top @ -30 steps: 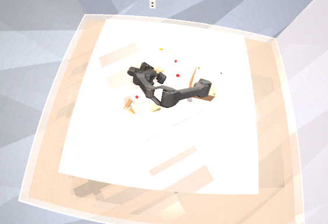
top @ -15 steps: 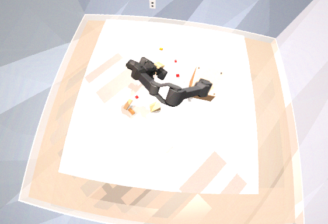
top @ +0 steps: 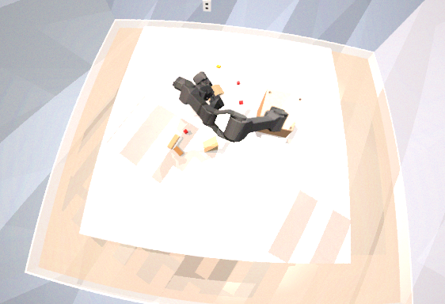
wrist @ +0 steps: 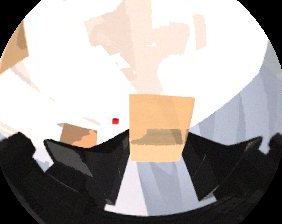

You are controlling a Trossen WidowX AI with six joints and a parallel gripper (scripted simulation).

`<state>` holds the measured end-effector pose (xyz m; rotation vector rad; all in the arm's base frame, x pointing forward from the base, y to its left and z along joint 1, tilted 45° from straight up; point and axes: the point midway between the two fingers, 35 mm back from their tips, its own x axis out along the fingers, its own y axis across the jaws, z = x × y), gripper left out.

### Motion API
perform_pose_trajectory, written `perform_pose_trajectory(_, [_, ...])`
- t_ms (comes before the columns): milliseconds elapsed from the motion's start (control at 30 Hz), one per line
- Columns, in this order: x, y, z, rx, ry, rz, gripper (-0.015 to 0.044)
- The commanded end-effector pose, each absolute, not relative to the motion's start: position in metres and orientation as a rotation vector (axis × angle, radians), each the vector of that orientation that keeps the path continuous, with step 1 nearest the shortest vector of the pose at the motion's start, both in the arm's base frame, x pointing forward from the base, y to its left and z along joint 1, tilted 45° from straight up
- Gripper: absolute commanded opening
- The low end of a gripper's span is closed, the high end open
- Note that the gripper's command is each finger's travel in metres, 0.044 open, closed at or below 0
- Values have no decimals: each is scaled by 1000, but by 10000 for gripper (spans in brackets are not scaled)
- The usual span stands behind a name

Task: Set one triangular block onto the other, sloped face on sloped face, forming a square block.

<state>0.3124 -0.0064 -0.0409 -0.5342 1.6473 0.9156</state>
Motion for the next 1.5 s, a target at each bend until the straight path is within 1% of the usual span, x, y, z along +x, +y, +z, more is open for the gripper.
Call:
perform_pose_trajectory(0, [312,-7,-42,-427,1681,824,0])
perform_pose_trajectory(733, [308,-10,-47,229,1825,254,0])
perform_pose_trajectory(1467, [307,-14,-49,887,1861,-335,0])
